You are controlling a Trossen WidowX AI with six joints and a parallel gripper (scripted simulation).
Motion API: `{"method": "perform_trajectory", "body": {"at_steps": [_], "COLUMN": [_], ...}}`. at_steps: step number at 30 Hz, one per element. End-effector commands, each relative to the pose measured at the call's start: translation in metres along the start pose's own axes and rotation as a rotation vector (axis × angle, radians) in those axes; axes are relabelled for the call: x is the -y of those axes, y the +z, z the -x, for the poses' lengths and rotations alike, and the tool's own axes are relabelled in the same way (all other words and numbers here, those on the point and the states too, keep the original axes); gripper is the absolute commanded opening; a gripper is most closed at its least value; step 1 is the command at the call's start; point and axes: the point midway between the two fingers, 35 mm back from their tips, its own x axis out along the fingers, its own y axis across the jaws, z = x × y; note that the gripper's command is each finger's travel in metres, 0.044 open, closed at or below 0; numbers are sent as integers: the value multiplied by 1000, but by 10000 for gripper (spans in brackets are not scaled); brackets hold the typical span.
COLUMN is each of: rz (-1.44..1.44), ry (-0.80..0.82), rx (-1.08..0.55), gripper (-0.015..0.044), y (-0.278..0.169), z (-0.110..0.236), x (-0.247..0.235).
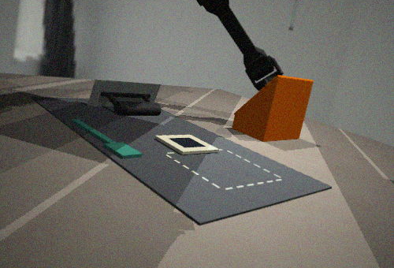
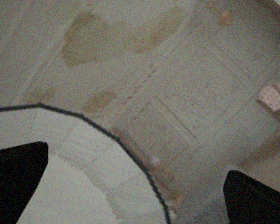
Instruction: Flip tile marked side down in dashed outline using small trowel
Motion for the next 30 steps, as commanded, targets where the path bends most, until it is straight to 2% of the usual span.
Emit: {"method": "perform_trajectory", "body": {"at_steps": [1,11,12,30], "rz": [1,91,104,348], "ry": [-2,-154,-176,-520], "rx": [0,-53,-62,-326], "gripper": [374,111,100,100], "y": [0,-4,-5,-32], "z": [0,27,31,117], "x": [0,29,33,94]}}
